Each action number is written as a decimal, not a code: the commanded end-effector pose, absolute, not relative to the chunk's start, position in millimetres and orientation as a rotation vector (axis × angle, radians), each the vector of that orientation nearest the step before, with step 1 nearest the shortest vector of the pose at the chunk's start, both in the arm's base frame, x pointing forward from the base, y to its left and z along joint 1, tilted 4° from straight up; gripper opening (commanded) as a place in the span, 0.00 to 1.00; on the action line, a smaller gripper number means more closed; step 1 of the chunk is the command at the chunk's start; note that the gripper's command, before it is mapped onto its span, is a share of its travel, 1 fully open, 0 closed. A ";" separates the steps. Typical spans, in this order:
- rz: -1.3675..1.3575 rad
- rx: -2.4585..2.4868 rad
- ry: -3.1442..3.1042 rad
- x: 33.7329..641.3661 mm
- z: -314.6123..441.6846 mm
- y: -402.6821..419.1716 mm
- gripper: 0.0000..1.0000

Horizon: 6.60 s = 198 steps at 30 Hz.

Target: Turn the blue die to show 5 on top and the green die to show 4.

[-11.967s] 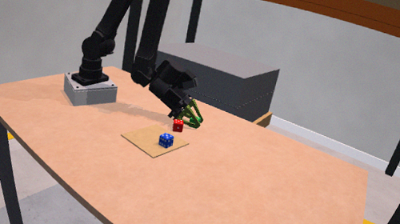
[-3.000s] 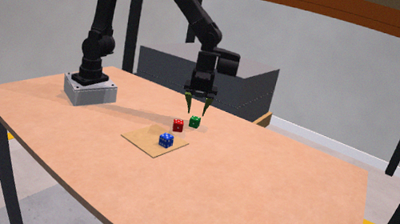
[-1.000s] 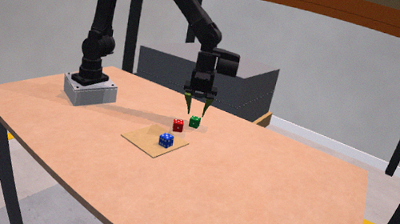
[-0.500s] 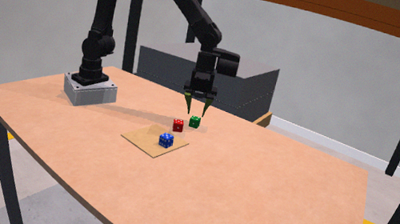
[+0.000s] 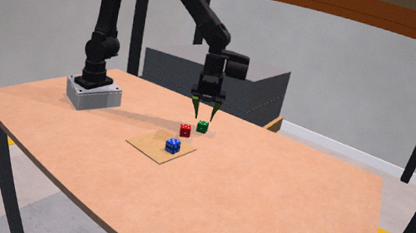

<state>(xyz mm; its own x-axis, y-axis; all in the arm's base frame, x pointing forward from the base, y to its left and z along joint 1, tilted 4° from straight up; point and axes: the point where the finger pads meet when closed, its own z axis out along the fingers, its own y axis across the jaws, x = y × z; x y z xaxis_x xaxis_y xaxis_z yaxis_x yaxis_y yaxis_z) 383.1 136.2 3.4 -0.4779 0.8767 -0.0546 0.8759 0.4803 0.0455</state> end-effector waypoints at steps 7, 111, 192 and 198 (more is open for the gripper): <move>0.033 1.565 2.627 392.4 1.9 132.0 0.45; 0.060 1.562 2.611 404.2 7.4 136.6 0.45; 0.031 1.566 2.627 394.9 -34.8 131.4 0.26; 0.031 1.566 2.627 394.9 -34.8 131.4 0.26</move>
<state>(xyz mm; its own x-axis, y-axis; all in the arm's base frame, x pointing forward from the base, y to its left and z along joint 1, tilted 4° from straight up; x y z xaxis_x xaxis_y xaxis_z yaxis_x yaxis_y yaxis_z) 387.1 136.3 -31.9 -0.4783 0.8765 -0.0550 0.8756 0.4808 0.0473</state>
